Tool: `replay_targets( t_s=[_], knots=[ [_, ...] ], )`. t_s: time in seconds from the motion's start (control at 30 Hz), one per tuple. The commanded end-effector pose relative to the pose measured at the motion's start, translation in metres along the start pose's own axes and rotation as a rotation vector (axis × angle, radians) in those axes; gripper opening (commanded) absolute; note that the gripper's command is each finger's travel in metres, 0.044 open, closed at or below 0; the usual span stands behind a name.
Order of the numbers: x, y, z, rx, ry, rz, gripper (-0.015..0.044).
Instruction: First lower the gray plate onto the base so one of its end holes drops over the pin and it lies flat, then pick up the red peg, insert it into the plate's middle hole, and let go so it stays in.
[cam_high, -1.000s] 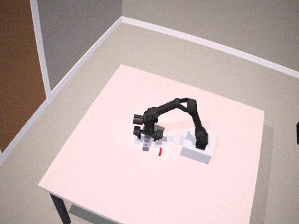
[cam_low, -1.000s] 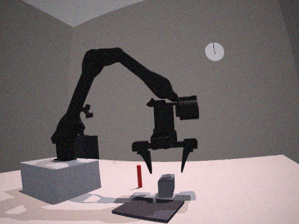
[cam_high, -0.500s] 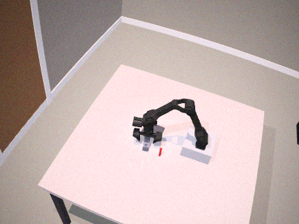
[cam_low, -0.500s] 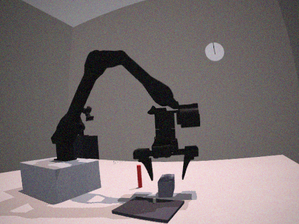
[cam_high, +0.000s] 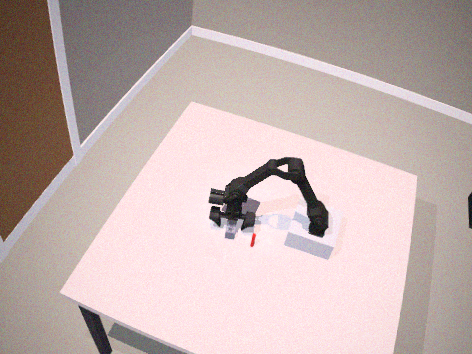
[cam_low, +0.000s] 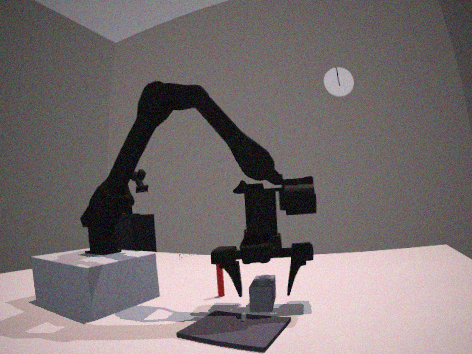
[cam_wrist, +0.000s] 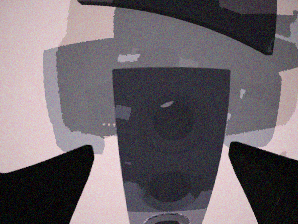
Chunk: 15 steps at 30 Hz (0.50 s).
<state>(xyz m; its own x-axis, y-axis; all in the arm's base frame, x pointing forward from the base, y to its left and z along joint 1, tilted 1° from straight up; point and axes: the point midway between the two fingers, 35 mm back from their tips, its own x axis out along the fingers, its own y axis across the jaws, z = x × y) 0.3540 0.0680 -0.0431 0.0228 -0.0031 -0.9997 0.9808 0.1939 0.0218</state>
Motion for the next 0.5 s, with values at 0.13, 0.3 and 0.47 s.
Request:
replay_targets(
  t_s=[0.13,0.3,0.47],
  knots=[
    [0.0093,-0.0018,0.0006,0.005,-0.004,-0.002,0.0414],
    [0.0093,-0.0018,0.0006,0.005,-0.004,-0.002,0.0282],
    [0.0093,-0.0018,0.0006,0.005,-0.004,-0.002,0.0151]
  ],
)
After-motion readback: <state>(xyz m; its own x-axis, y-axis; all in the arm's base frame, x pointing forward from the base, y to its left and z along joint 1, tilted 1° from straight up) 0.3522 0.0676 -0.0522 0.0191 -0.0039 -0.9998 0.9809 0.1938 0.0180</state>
